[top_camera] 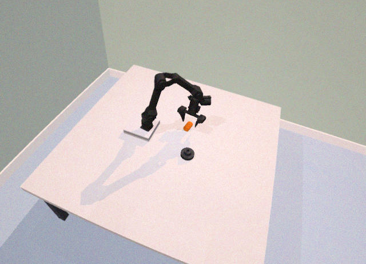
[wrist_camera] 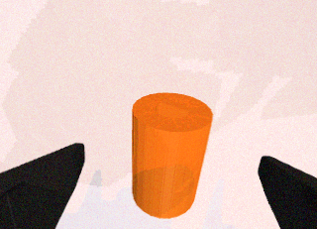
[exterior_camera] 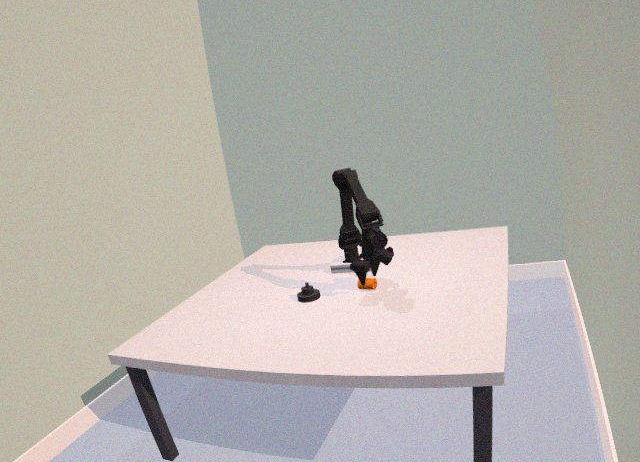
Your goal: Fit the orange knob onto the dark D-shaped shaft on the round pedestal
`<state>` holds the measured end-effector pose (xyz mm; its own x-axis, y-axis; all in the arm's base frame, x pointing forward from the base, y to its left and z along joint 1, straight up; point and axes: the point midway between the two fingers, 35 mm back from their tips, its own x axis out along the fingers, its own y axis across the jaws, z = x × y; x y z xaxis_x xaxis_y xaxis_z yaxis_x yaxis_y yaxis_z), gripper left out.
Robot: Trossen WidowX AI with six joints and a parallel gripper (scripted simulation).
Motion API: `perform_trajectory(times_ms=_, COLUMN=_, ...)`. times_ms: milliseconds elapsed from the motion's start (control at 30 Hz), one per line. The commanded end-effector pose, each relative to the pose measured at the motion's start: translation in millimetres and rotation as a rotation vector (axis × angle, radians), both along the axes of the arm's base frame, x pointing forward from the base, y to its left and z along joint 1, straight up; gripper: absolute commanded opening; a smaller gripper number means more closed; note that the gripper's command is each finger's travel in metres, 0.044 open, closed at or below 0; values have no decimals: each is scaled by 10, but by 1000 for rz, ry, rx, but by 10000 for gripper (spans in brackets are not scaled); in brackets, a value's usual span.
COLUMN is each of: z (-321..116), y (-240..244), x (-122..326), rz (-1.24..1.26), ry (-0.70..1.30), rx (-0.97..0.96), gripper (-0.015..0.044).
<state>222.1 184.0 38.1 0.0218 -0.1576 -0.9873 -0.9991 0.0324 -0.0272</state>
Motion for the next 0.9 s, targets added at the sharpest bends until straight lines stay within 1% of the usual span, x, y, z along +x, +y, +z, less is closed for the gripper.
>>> perform_trajectory(times_ms=0, z=-79, y=-1, x=-9, rz=6, ry=6, rx=1, gripper=440)
perform_trajectory(times_ms=367, z=-231, y=-5, x=-13, rz=6, ry=6, rx=1, gripper=440)
perform_trajectory(times_ms=600, z=-231, y=-5, x=-13, rz=6, ry=6, rx=1, gripper=256)
perform_trajectory(times_ms=633, z=-231, y=-5, x=-13, rz=6, ry=6, rx=1, gripper=240)
perform_trajectory(times_ms=867, z=-231, y=-5, x=-13, rz=6, ry=6, rx=1, gripper=240)
